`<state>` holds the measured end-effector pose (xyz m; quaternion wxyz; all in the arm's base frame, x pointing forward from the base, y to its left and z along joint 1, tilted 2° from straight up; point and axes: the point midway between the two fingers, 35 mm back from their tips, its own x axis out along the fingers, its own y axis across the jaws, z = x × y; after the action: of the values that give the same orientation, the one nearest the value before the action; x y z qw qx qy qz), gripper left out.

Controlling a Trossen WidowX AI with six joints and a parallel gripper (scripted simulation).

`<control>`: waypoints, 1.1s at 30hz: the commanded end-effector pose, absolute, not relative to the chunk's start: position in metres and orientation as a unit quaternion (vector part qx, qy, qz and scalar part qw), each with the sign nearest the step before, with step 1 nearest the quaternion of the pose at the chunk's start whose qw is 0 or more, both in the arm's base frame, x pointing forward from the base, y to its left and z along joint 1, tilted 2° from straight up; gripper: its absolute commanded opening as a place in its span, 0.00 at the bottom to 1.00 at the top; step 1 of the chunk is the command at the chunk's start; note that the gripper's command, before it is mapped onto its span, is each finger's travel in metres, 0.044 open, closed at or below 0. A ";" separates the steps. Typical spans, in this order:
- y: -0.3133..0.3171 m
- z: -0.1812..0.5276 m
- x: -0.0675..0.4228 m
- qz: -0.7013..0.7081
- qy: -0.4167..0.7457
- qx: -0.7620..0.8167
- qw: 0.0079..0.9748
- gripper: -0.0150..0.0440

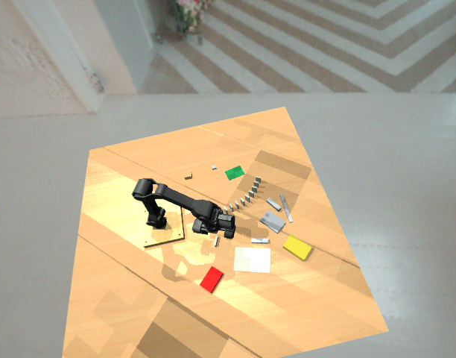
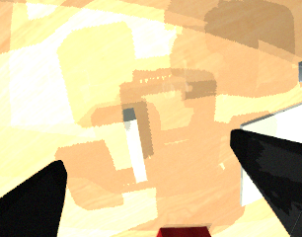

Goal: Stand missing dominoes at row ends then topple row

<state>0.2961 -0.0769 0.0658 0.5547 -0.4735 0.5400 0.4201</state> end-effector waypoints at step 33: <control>-0.075 0.018 0.292 0.430 0.543 -0.467 0.550 0.42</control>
<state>0.2929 -0.0763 0.0193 0.5495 -0.4678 0.5445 0.4275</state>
